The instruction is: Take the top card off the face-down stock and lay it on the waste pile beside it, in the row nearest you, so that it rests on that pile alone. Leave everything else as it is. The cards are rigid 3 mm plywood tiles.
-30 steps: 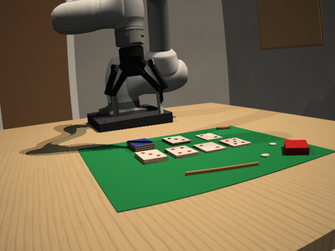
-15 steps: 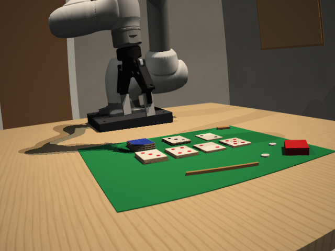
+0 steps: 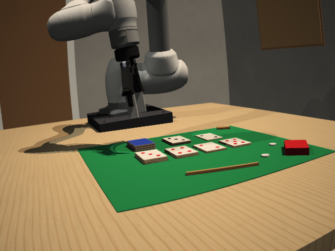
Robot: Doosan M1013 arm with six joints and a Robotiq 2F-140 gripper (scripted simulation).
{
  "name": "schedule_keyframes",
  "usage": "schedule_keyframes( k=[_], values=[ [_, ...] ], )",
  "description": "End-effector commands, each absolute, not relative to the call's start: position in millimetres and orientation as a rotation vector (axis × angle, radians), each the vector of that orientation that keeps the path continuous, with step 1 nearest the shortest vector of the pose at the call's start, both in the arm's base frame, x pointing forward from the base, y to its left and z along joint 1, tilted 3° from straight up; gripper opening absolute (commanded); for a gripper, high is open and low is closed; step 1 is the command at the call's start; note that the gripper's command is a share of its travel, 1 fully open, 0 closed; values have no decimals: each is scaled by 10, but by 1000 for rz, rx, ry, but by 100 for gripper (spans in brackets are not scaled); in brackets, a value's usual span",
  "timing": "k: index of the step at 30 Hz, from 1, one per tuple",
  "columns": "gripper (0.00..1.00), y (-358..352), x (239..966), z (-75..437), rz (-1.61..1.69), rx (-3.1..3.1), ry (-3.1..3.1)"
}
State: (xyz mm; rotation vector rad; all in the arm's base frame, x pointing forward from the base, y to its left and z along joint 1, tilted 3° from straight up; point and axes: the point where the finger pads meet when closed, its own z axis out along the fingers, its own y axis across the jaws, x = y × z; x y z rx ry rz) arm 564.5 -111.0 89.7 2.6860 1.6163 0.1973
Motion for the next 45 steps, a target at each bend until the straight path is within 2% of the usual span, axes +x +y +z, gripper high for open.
schedule_keyframes(
  k=[1, 5, 6, 20, 45],
  values=[
    [100, -1109, 5645, 898, 166, 2879, 1225],
    [100, -1109, 5645, 898, 166, 2984, 959],
    [50, -1109, 5645, 898, 165, 3007, 892],
    [50, -1111, 5649, 813, 62, 3111, -7],
    [50, -1119, 5666, 397, 61, 3110, -13]
  ],
)
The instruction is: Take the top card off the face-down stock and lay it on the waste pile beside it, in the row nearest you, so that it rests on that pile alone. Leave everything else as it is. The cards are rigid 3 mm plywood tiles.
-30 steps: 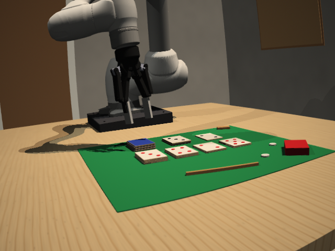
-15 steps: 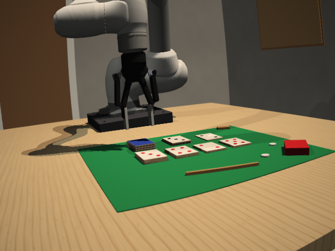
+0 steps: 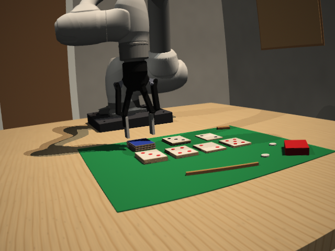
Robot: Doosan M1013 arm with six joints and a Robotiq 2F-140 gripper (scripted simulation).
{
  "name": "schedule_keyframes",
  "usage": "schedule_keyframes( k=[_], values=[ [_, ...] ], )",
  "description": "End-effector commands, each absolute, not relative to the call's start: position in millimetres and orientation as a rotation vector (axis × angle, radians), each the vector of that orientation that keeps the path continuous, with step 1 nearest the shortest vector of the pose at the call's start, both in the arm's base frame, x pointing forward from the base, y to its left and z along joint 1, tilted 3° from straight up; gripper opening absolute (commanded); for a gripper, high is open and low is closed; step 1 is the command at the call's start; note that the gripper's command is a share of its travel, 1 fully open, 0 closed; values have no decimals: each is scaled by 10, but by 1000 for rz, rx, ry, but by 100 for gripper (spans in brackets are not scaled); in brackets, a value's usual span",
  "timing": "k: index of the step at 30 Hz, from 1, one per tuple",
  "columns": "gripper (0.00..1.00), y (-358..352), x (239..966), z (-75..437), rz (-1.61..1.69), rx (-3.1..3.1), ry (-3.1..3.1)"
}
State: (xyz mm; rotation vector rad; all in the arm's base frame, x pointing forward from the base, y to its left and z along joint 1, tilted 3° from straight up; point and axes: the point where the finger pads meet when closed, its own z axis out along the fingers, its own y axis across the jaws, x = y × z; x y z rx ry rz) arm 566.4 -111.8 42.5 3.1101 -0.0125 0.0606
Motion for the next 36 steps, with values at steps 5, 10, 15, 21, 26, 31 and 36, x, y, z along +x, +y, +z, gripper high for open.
schedule_keyframes(
  k=[5, 10, 15, 21, 26, 31, 36],
  values=[
    [50, -1120, 5667, 368, 61, 3110, -13],
    [50, -1120, 5668, 358, 61, 3110, -13],
    [50, -1120, 5668, 358, 61, 3110, -13],
    [50, -1120, 5668, 358, 61, 3110, -13],
    [42, -1120, 5668, 358, 61, 3110, -13],
    [42, -1120, 5668, 358, 61, 3110, -13],
    [42, -1120, 5668, 358, 61, 3110, -13]
  ],
)
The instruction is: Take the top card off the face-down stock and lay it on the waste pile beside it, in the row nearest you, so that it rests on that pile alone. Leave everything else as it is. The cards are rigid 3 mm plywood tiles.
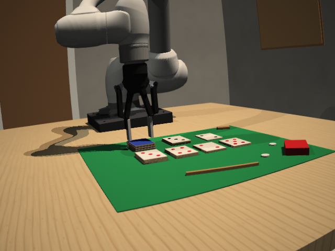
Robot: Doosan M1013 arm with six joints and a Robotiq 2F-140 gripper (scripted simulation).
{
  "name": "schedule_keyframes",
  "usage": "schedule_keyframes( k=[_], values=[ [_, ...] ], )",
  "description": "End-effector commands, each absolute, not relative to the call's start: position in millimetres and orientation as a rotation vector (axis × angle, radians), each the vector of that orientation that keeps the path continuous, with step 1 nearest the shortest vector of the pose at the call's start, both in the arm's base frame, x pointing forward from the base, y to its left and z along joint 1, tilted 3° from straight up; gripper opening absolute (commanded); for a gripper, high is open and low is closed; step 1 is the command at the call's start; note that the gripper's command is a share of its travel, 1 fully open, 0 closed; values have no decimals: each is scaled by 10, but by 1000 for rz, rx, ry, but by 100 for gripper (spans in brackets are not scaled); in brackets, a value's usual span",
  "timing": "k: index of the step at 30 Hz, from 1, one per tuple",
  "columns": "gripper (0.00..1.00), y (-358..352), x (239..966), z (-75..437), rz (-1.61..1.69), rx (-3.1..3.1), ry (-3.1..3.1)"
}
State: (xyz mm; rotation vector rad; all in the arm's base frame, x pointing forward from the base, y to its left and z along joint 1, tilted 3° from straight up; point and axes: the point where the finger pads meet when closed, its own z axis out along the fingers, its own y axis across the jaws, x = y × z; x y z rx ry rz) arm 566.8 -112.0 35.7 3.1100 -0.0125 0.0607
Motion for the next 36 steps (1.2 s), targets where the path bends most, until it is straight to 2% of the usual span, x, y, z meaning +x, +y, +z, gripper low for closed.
schedule_keyframes(
  k=[1, 5, 6, 36],
  values=[
    [42, -1120, 5668, 358, 61, 3110, -13],
    [42, -1120, 5668, 358, 61, 3110, -13],
    [50, -1120, 5668, 358, 61, 3110, -13],
    [50, -1120, 5668, 341, 61, 3110, -13]
  ],
)
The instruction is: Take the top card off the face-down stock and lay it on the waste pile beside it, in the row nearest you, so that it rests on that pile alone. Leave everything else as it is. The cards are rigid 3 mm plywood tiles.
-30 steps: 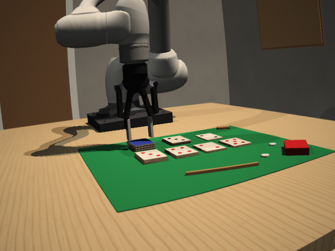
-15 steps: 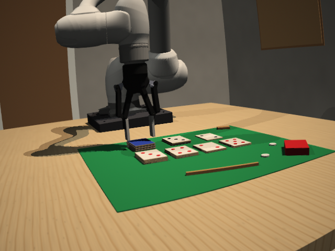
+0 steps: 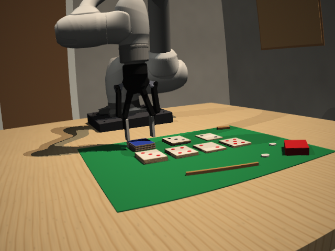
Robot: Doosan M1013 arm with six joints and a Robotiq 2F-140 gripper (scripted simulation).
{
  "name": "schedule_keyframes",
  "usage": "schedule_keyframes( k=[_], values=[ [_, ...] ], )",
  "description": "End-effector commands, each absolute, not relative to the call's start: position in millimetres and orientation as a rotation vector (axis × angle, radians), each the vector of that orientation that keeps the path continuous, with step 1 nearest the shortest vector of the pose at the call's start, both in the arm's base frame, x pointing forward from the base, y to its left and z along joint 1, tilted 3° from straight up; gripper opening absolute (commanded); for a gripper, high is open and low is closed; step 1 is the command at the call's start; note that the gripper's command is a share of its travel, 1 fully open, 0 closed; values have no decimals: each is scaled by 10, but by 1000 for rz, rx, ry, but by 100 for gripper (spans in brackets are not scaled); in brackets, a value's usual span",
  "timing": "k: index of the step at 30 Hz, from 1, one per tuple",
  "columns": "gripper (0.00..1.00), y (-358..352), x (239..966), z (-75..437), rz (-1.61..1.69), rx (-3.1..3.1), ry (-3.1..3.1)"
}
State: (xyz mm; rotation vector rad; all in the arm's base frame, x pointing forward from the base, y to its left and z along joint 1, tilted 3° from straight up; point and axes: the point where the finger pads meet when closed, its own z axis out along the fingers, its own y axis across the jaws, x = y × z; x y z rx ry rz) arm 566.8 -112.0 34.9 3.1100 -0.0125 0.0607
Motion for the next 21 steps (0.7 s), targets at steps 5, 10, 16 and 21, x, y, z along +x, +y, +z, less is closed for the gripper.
schedule_keyframes(
  k=[5, 10, 16, 21],
  values=[
    [50, -1121, 5669, 313, 61, 3110, -13],
    [50, -1122, 5670, 285, 61, 3110, -13],
    [50, -1123, 5671, 272, 61, 3110, -13],
    [50, -1123, 5671, 268, 61, 3110, -13]
  ],
)
